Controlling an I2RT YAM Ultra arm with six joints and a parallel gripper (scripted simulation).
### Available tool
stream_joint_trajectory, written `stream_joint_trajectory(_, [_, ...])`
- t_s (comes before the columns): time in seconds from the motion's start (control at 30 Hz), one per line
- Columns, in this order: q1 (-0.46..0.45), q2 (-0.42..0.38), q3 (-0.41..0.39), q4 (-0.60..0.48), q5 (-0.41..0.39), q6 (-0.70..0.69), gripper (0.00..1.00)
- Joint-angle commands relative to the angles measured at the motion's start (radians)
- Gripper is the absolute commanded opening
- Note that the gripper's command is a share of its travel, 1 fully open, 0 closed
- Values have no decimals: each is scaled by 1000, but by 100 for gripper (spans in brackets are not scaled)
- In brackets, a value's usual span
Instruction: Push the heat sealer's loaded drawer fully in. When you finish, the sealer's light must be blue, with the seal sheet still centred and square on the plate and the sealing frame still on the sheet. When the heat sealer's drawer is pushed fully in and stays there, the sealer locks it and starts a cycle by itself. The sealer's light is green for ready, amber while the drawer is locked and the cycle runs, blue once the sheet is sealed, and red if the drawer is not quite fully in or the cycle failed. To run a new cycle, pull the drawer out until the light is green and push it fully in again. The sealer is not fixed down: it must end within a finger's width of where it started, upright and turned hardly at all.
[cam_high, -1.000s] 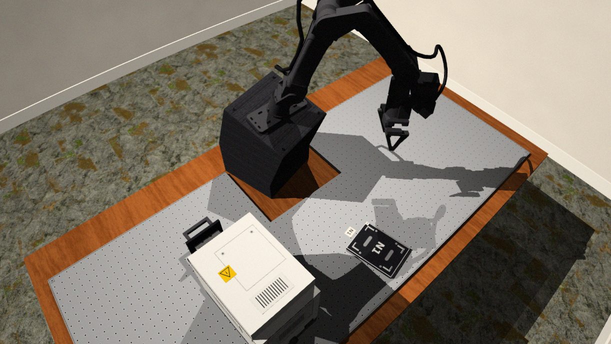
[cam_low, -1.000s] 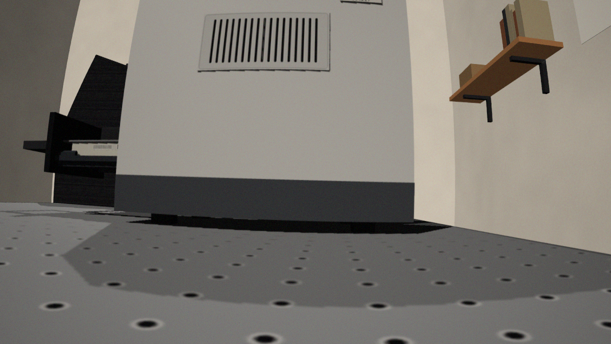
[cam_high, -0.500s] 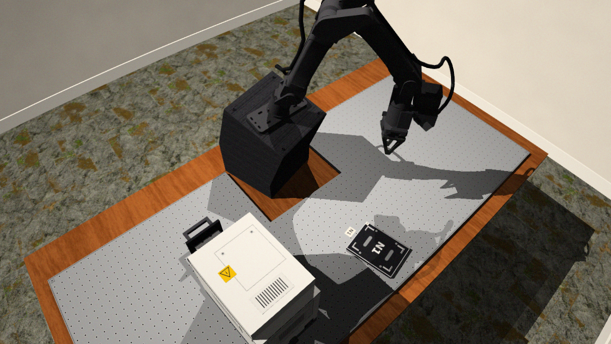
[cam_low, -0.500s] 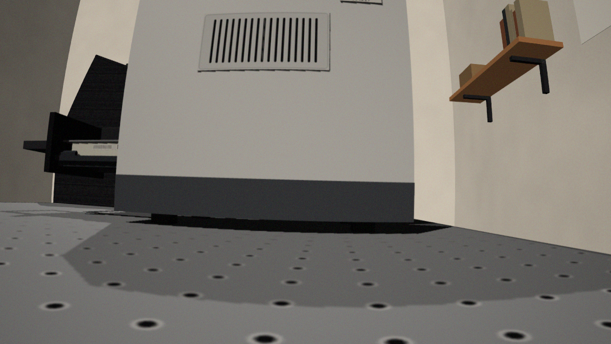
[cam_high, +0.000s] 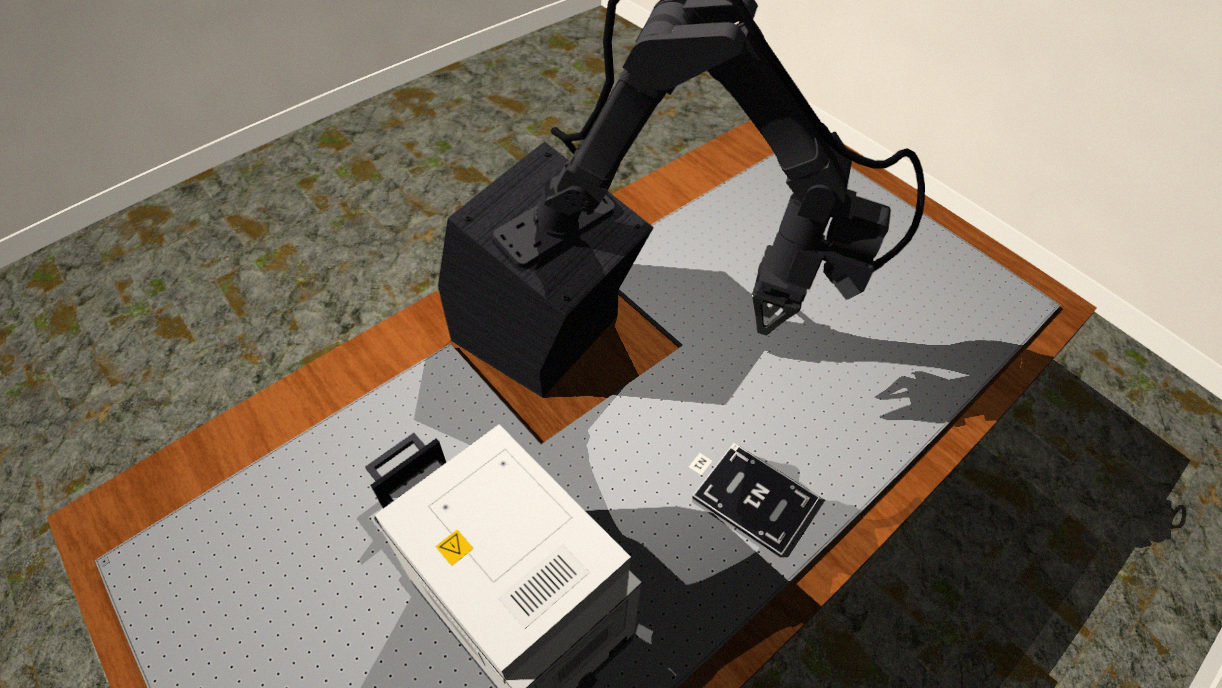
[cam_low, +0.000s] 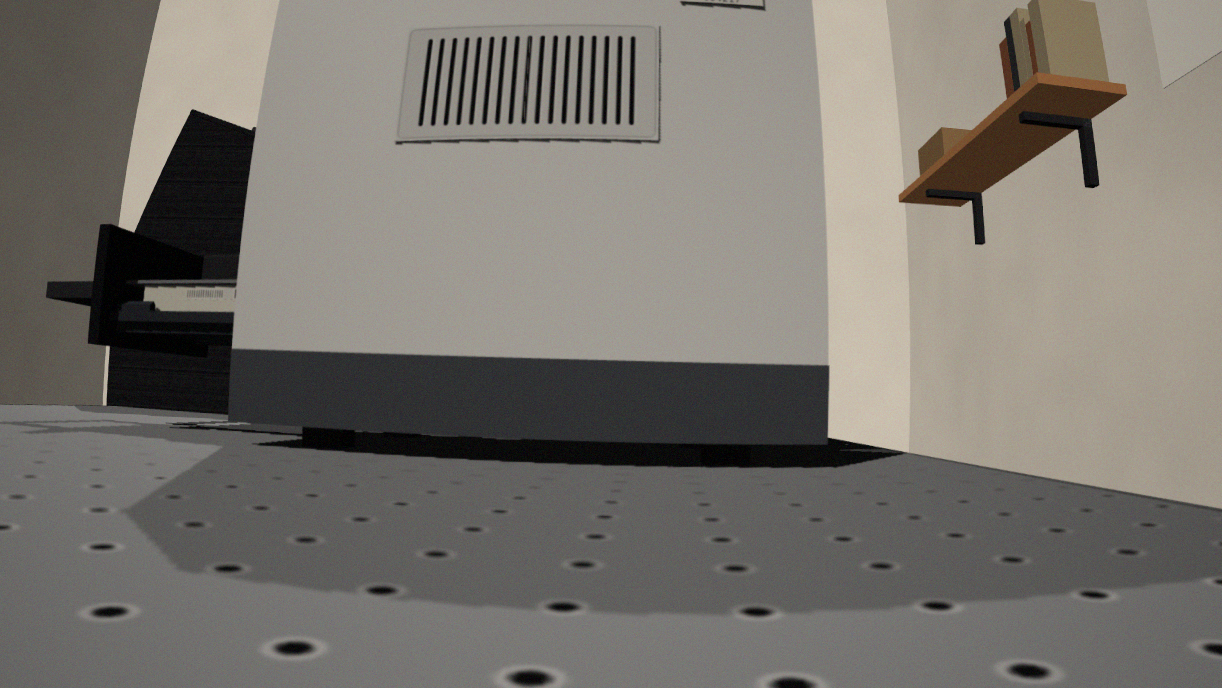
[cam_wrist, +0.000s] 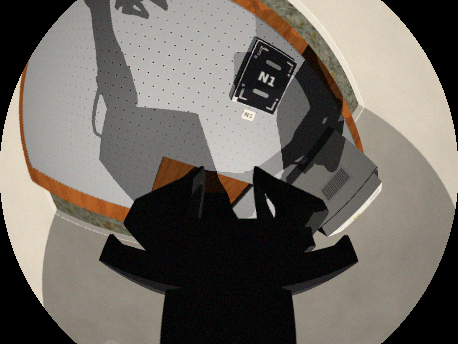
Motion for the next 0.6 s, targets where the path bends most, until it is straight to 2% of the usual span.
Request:
stream_joint_trajectory(0.0, [-45,-34,27,-17,-17,-33,45])
stream_joint_trajectory(0.03, [-58,-36,16,-4,-20,-47,45])
stream_joint_trajectory(0.07, [-72,6,35,-27,-24,-26,45])
stream_joint_trajectory(0.1, [-85,13,46,-39,-26,9,45])
stream_joint_trajectory(0.27, [-124,-11,45,-38,-33,-25,45])
stream_joint_trajectory(0.3, [-137,19,57,-51,-36,10,45])
stream_joint_trajectory(0.37, [-163,28,70,-69,-41,37,45])
stream_joint_trajectory(0.4, [-176,26,68,-66,-44,25,45])
stream_joint_trajectory(0.43, [-188,-11,65,-63,-45,6,45])
stream_joint_trajectory(0.53, [-226,-21,57,-49,-51,-41,45])
stream_joint_trajectory(0.57, [-240,22,68,-64,-56,-21,45])
